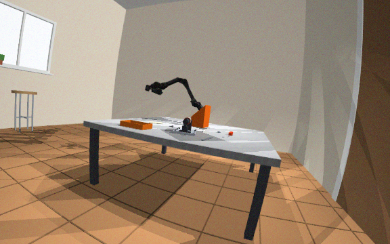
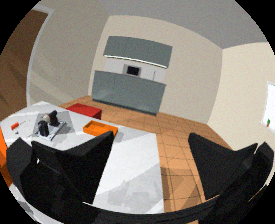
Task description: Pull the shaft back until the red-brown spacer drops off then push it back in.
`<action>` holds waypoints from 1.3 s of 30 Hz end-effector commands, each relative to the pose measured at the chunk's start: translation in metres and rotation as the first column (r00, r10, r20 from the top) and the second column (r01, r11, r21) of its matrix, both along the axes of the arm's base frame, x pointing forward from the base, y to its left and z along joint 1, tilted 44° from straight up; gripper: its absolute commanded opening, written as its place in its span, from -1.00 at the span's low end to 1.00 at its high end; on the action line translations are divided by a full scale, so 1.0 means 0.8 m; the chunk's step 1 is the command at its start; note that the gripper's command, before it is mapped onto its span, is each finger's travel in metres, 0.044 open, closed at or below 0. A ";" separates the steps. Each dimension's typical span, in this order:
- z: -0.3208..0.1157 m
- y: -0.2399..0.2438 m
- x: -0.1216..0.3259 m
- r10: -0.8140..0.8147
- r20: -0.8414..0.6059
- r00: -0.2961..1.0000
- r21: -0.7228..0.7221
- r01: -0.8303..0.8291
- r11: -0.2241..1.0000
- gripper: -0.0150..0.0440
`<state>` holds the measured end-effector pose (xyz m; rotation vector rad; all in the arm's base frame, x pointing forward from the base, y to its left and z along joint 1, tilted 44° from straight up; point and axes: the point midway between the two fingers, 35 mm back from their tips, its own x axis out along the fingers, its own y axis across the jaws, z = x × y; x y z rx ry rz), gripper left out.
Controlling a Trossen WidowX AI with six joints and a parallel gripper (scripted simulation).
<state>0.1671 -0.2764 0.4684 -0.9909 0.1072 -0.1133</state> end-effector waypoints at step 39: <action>-0.507 0.122 0.282 -0.472 -0.550 0.689 0.514 -0.166 -0.842 1.00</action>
